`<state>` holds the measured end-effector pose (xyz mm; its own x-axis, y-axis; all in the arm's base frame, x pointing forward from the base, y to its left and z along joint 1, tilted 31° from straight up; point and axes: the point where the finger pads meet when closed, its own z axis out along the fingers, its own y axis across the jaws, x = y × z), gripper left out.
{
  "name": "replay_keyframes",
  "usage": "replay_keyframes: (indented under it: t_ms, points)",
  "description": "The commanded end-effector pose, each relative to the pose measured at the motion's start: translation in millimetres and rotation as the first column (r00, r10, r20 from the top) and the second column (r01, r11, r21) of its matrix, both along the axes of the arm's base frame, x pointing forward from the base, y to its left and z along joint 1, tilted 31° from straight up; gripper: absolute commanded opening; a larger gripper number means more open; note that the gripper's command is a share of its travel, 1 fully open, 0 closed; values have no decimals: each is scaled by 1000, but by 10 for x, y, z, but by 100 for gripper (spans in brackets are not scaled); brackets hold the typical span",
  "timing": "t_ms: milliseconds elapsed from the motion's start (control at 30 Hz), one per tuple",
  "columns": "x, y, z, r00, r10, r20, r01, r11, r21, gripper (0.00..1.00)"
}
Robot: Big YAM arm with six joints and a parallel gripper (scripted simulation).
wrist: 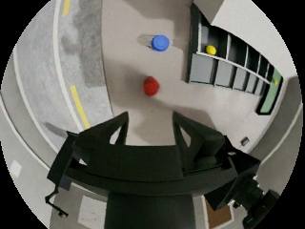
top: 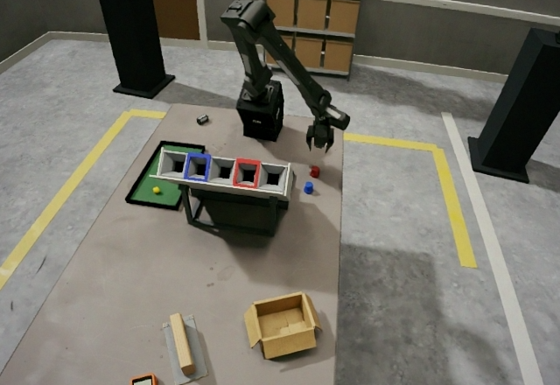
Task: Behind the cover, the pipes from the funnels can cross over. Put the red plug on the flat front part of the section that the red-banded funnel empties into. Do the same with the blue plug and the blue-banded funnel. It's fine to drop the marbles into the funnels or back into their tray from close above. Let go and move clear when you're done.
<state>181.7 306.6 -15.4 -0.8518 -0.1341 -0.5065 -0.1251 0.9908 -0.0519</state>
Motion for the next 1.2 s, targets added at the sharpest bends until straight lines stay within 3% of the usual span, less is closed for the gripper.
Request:
replay_keyframes:
  t_ms: [0,367,1167]
  points:
    - [96,-42,-176,1000,-2,-5,2,1000,-17,63]
    - [434,83,-639,1000,-2,2,2,1000,2,63]
    - [423,39,-736,1000,3,-3,-3,1000,-12,63]
